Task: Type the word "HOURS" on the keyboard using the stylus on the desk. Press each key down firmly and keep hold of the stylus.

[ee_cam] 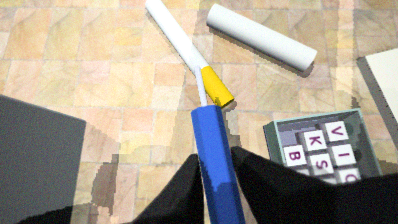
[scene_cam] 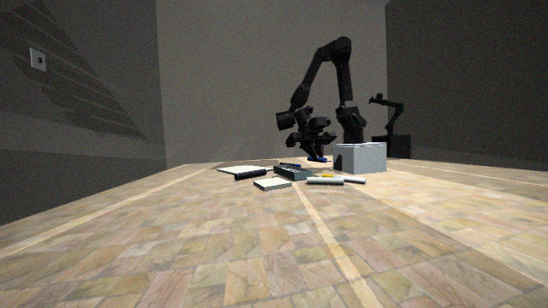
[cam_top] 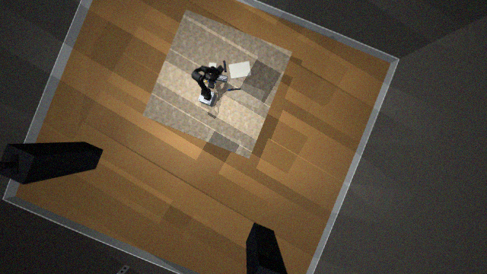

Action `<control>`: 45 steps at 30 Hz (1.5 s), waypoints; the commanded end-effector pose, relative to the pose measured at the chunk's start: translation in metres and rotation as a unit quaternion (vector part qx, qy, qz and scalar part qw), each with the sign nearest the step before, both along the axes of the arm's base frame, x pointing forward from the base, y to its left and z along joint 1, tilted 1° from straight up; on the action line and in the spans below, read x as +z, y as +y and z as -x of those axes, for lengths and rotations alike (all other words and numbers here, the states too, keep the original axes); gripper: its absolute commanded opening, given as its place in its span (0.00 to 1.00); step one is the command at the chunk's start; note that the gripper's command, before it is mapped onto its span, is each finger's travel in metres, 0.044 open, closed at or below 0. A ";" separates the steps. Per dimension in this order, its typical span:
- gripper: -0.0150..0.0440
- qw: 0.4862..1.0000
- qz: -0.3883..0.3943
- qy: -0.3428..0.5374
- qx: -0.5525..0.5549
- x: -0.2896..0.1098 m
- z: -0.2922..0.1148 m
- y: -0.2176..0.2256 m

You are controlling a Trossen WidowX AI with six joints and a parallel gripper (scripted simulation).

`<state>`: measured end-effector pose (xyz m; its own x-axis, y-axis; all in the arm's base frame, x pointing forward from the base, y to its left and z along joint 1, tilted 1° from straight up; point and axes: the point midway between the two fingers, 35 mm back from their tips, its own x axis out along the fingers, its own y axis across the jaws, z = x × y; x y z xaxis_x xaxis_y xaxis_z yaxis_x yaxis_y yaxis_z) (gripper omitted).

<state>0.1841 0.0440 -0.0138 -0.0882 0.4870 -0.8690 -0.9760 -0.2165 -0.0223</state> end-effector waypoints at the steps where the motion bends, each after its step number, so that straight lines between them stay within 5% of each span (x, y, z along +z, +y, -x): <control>1: 0.25 1.000 0.019 0.019 -0.008 -0.001 -0.001 -0.003; 23: 0.25 0.909 0.355 0.183 -0.121 0.007 -0.034 -0.057; 45: 0.25 0.730 0.646 0.087 -0.205 0.049 -0.103 -0.087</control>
<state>0.2748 -0.0425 0.0293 -0.3633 -0.6526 -0.6650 -0.9186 0.3698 0.1390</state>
